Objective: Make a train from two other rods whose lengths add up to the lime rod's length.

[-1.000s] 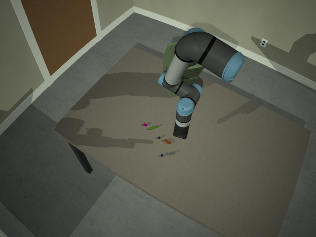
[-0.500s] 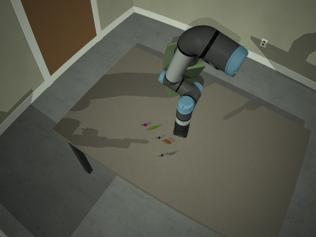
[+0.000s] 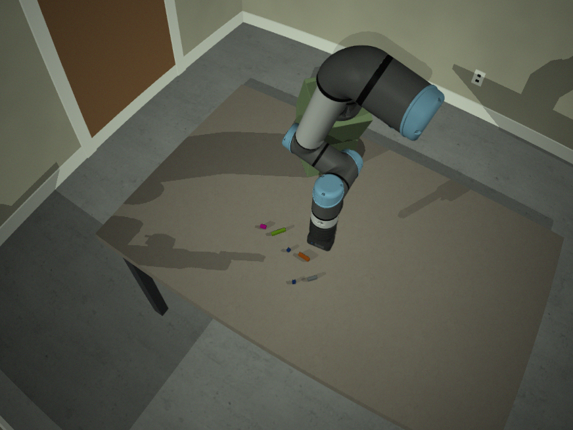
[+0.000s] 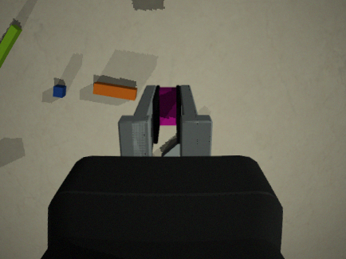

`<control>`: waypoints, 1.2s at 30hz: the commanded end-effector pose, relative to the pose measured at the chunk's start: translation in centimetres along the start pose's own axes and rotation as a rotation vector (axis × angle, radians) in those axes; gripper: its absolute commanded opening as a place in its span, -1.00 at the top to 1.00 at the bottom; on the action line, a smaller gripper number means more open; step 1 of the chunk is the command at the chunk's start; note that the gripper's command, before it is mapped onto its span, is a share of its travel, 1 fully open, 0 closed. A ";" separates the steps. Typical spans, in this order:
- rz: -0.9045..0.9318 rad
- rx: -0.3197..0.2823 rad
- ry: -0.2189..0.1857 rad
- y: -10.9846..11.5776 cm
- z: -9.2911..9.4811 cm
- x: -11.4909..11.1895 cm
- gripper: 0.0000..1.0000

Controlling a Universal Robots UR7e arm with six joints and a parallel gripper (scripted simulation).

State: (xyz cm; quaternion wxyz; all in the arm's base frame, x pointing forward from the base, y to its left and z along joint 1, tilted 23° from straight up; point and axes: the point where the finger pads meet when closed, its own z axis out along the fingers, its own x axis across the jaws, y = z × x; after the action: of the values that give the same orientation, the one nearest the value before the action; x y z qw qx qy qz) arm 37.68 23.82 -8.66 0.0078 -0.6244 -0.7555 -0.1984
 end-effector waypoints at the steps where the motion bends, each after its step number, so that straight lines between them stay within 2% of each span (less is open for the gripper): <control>1: 0.167 0.002 -0.004 1.3 0.2 -2.3 0.52; 3: 0.233 0.003 -0.005 1.8 0.3 -3.2 0.52; 5: 0.233 0.003 -0.005 1.8 0.3 -3.2 0.52; 7: 0.345 0.004 -0.007 2.5 0.3 -4.8 0.52; 20: 0.763 0.003 -0.006 5.0 0.2 -11.2 0.52; 22: 0.763 0.003 -0.006 5.0 0.2 -11.2 0.52; 24: 0.876 0.002 -0.004 5.5 0.1 -13.0 0.52; 31: 1.097 -0.002 0.002 6.4 -0.2 -16.7 0.52; 36: 1.159 -0.003 0.004 6.6 -0.3 -17.7 0.52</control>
State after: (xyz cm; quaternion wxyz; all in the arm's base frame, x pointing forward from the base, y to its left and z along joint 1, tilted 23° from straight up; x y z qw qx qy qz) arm 47.30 8.89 -10.98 0.1105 -0.9268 -0.3179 -0.1669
